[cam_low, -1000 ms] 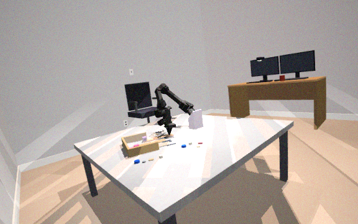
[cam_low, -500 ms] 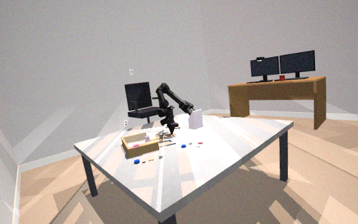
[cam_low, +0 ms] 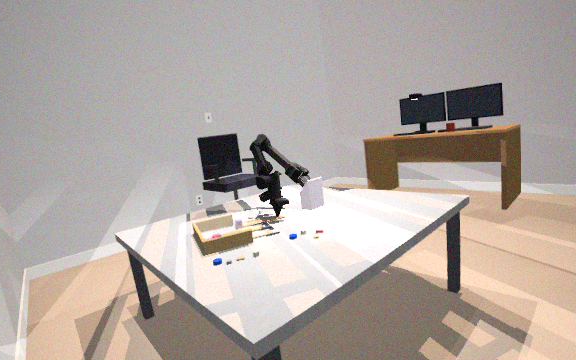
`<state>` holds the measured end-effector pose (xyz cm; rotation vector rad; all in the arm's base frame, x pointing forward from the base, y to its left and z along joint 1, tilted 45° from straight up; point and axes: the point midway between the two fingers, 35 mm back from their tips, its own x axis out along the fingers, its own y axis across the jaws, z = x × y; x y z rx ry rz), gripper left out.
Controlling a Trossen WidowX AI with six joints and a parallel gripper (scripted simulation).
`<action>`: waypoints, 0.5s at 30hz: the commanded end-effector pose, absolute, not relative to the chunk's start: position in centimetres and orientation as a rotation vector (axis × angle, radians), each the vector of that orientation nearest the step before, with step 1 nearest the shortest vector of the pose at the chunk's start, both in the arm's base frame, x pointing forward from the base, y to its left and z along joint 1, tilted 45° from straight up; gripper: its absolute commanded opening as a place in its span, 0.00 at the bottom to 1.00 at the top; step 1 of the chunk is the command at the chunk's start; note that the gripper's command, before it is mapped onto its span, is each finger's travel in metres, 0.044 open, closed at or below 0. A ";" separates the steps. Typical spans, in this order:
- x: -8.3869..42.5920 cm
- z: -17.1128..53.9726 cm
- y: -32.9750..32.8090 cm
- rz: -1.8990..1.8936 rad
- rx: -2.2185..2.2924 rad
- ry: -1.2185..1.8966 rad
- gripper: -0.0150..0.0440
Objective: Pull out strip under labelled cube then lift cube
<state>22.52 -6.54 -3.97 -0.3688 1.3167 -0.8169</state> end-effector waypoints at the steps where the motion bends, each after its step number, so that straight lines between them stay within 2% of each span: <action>1: 21.0 -4.5 -6.6 -0.819 -0.373 1.349 0.25; 15: 18.9 -5.0 -6.2 -0.819 -0.373 1.350 0.25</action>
